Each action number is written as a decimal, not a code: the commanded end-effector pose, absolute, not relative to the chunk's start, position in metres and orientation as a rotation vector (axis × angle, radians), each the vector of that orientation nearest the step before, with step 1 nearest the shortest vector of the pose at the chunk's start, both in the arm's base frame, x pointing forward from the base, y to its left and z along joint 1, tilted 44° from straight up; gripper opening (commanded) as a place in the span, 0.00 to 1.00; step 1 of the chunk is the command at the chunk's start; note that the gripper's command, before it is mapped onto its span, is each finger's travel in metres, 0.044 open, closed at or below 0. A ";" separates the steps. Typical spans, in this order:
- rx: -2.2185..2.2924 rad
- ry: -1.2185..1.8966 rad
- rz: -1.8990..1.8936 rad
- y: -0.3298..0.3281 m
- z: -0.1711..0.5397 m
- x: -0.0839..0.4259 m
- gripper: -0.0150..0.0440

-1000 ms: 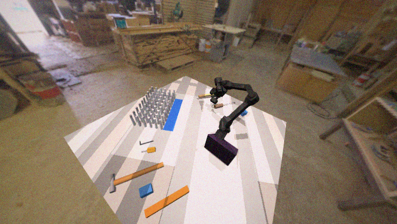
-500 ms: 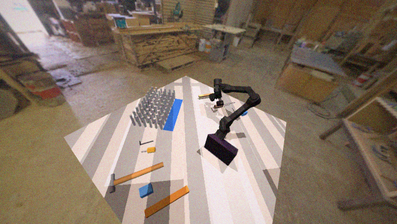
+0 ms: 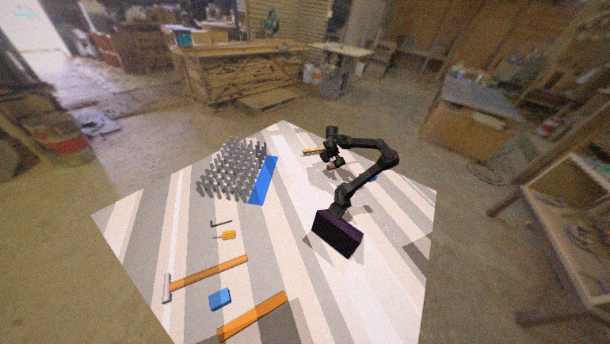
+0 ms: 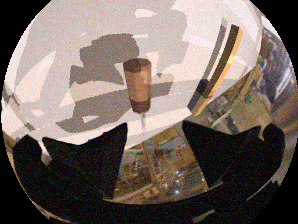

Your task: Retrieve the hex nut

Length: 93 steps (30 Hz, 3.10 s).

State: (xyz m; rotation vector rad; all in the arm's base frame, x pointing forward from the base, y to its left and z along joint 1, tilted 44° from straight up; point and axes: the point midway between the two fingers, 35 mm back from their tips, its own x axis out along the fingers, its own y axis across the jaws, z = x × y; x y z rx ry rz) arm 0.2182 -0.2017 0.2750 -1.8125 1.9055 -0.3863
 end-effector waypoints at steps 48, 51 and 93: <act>-1.816 1.914 -0.386 -0.247 0.230 0.220 0.73; -1.818 1.915 -0.388 -0.250 0.227 0.219 0.73; -1.745 1.875 -0.325 -0.200 0.253 0.240 0.25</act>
